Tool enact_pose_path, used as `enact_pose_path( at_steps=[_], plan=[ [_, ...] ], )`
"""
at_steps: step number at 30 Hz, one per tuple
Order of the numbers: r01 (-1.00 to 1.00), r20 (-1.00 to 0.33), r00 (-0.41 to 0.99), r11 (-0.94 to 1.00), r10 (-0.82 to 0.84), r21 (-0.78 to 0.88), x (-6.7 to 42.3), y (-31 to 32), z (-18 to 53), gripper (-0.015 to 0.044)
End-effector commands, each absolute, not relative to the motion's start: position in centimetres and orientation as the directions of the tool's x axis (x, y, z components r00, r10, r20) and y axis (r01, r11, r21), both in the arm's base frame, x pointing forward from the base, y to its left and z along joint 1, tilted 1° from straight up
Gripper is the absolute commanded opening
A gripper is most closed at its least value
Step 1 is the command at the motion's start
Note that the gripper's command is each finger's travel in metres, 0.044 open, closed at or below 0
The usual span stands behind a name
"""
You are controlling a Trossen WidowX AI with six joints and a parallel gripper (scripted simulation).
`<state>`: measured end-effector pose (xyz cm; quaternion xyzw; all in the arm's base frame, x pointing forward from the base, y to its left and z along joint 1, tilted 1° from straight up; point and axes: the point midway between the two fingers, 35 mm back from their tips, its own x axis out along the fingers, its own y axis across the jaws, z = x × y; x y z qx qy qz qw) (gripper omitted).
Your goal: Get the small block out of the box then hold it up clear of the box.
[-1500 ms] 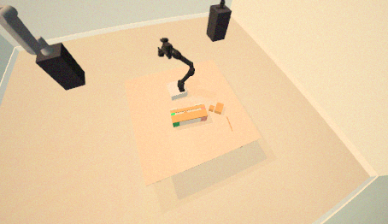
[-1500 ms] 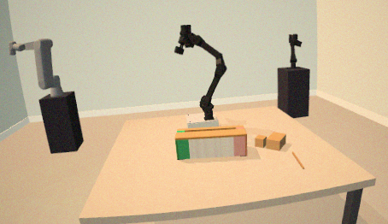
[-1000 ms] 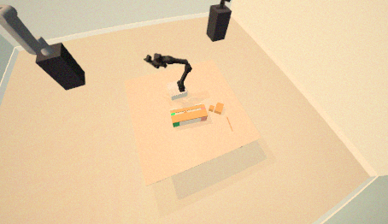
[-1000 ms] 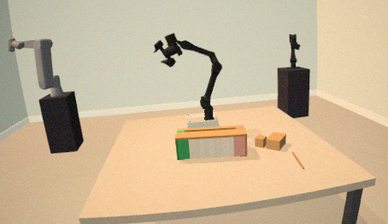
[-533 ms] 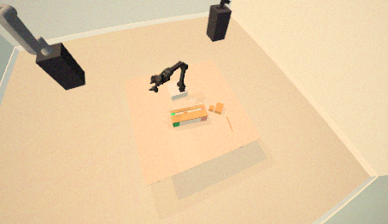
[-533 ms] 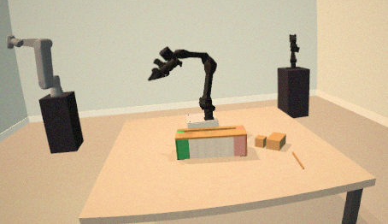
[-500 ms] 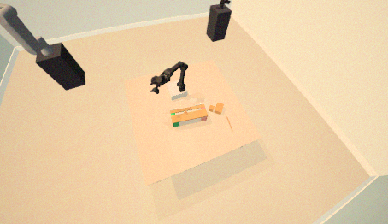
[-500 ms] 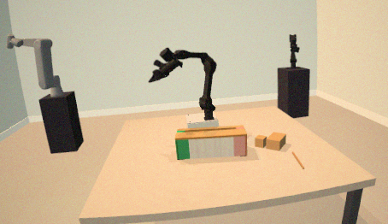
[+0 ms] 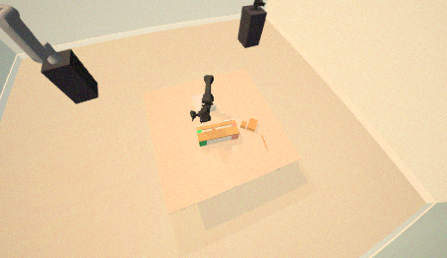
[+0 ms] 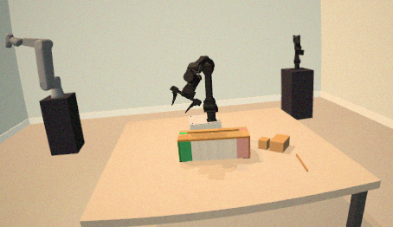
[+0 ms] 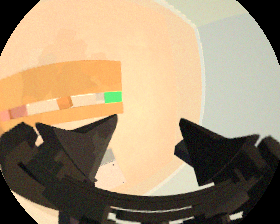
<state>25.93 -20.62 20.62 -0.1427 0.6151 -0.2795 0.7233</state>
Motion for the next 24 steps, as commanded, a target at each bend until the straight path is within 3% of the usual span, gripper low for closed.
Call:
enact_pose_path(
  at_steps=[1, 5, 9, 12, 24],
  plan=[
    [-0.218, -0.87, 0.085, 0.843, -0.486, -0.492, 28.0, -15.4, 17.2, 0.04],
    [-0.66, -0.914, 0.052, 0.673, -0.402, -0.333, 28.8, -9.5, 14.0, 0.04],
    [-0.942, -0.939, -0.015, 0.32, -0.345, -0.103, 28.2, -3.6, 11.1, 0.04],
    [-0.984, -0.942, -0.043, 0.176, -0.333, -0.018, 27.6, -1.7, 10.2, 0.04],
    [-0.984, -0.942, -0.043, 0.176, -0.333, -0.018, 27.6, -1.7, 9.7, 0.04]
  ],
)
